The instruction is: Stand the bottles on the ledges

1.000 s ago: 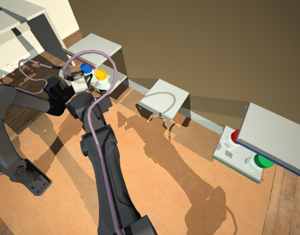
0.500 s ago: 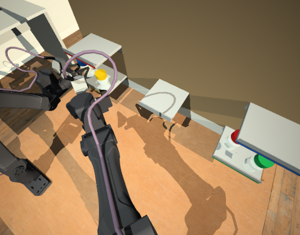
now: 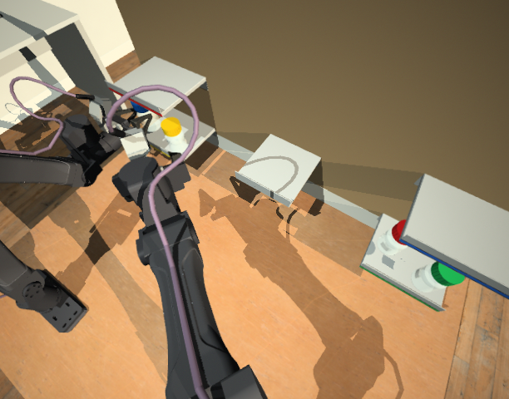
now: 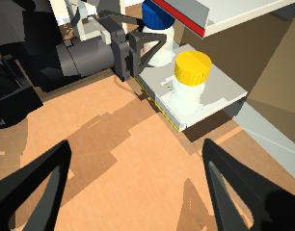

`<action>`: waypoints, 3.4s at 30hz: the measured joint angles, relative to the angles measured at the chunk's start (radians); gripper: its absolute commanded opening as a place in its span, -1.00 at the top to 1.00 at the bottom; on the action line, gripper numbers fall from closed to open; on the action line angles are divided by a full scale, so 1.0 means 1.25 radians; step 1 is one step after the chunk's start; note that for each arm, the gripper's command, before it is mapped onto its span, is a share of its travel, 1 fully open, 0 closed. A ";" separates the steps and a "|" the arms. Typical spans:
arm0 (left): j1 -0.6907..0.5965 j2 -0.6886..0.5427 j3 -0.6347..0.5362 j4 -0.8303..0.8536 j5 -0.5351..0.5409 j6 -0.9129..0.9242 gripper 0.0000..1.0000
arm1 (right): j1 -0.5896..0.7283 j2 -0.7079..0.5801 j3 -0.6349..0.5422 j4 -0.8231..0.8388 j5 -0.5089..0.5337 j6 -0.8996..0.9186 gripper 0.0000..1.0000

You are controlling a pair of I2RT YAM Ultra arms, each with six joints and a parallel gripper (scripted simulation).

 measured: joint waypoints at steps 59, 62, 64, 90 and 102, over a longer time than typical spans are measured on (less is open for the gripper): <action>0.046 -0.257 -0.323 0.035 0.038 0.000 0.02 | 0.000 0.000 0.000 0.000 0.000 0.000 -1.00; 0.047 -0.265 -0.326 0.035 0.041 0.000 0.02 | 0.000 0.000 0.000 0.000 0.000 0.000 -1.00; 0.048 -0.271 -0.329 0.038 0.042 0.000 0.02 | 0.000 0.000 0.000 0.000 0.000 0.000 -1.00; 0.048 -0.279 -0.333 0.039 0.049 0.000 0.02 | -0.031 -0.089 -0.029 -0.144 0.002 0.000 -1.00; 0.048 -0.279 -0.333 0.039 0.049 0.000 0.02 | -0.128 -0.465 -0.158 -0.345 0.012 0.001 -1.00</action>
